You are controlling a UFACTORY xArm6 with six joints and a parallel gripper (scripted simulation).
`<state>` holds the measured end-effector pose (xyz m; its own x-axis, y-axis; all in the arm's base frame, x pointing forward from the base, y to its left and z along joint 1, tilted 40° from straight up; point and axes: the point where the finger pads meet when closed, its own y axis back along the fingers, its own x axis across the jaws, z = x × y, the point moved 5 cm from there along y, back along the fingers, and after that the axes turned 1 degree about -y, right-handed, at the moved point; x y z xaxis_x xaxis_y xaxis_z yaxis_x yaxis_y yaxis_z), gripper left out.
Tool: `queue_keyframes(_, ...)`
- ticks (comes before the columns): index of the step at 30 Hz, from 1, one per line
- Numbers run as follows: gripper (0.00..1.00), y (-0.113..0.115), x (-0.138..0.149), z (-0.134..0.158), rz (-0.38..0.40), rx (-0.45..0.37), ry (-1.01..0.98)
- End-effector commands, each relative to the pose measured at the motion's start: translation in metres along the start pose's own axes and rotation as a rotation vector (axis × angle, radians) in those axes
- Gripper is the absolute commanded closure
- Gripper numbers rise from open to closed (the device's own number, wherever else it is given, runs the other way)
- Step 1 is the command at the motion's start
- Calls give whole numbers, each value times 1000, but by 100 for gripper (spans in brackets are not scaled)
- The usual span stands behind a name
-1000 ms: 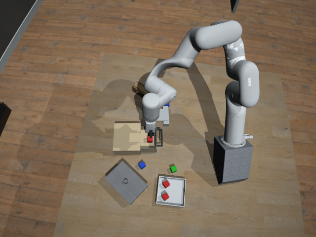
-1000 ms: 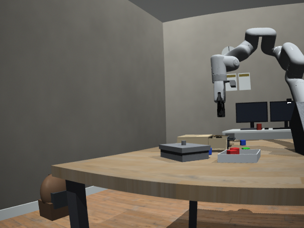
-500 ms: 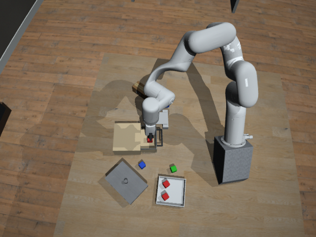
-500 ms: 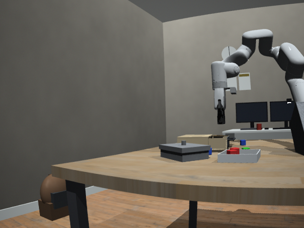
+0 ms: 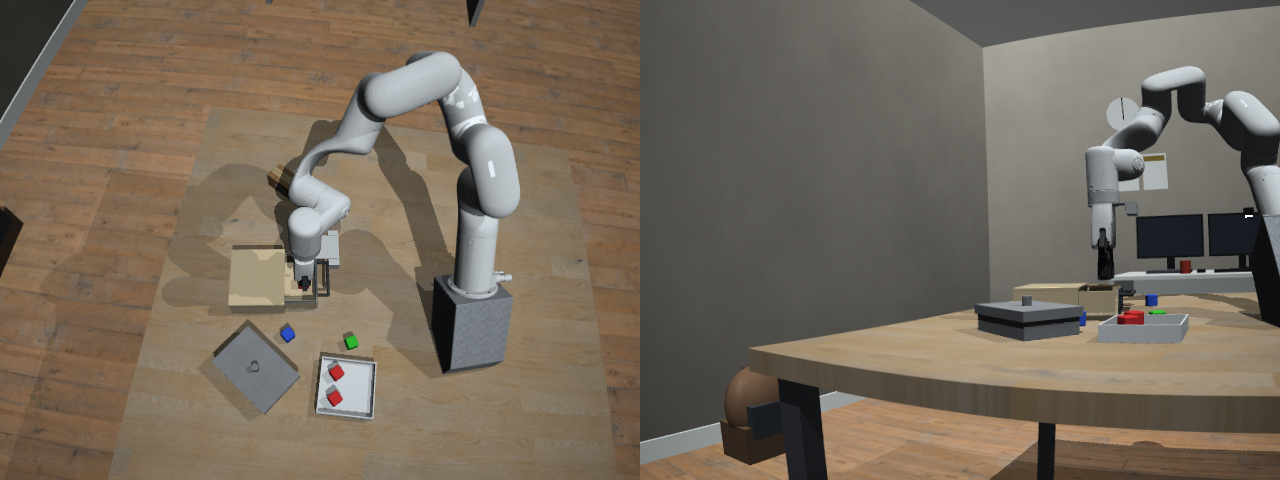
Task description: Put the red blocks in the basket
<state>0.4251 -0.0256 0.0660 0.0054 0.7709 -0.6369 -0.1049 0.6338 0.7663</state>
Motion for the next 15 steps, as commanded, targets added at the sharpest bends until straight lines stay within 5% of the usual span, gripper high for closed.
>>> queue_keyframes(1, 43, -8, 0, 2, 0, -4, -1)
queue_keyframes(15, 43, -25, 0, 2, 0, -4, -1)
